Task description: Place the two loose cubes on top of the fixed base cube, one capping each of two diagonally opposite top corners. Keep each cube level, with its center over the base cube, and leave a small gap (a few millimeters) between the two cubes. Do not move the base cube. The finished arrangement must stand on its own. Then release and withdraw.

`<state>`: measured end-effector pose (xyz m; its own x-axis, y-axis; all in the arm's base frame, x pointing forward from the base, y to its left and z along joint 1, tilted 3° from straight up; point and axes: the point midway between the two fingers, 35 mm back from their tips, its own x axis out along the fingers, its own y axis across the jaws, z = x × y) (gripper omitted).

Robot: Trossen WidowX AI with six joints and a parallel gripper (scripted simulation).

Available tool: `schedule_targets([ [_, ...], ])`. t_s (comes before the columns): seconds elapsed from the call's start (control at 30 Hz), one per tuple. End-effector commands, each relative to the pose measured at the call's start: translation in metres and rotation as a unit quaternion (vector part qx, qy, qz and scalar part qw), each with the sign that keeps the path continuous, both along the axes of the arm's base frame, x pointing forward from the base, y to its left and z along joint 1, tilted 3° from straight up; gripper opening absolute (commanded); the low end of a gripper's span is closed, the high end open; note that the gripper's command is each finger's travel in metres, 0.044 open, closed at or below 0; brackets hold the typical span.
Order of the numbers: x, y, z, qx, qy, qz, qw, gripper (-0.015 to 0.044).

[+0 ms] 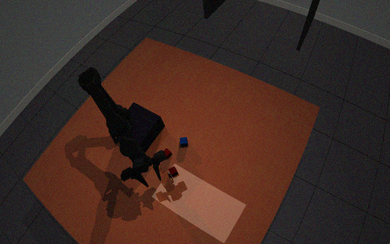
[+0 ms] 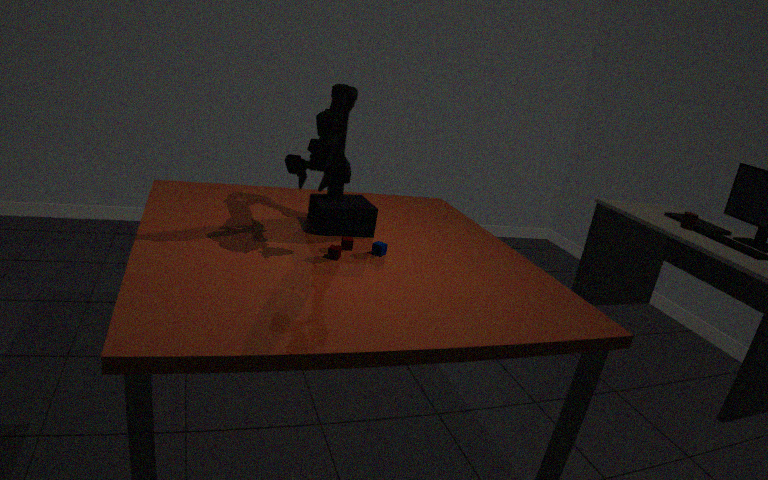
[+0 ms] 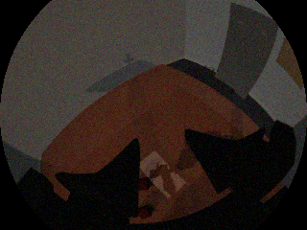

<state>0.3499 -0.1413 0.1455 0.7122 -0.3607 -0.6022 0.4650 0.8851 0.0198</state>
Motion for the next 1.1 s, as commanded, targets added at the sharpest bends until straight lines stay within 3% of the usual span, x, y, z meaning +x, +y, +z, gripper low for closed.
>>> schedule_targets([
  [0.0, -0.003, 0.025, -0.021, -0.050, 0.098, 0.103, 0.989, 0.0265],
  [0.17, -0.013, 0.055, -0.044, -0.109, 0.207, 0.243, 0.941, 0.0265],
  [0.33, -0.029, 0.083, -0.061, -0.159, 0.296, 0.386, 0.859, 0.0265],
  [0.57, -0.059, 0.119, -0.077, -0.208, 0.379, 0.579, 0.691, 0.0265],
  [0.8, -0.092, 0.146, -0.082, -0.225, 0.408, 0.731, 0.498, 0.0265],
  [1.07, -0.093, 0.146, -0.082, -0.225, 0.408, 0.735, 0.493, 0.0265],
])
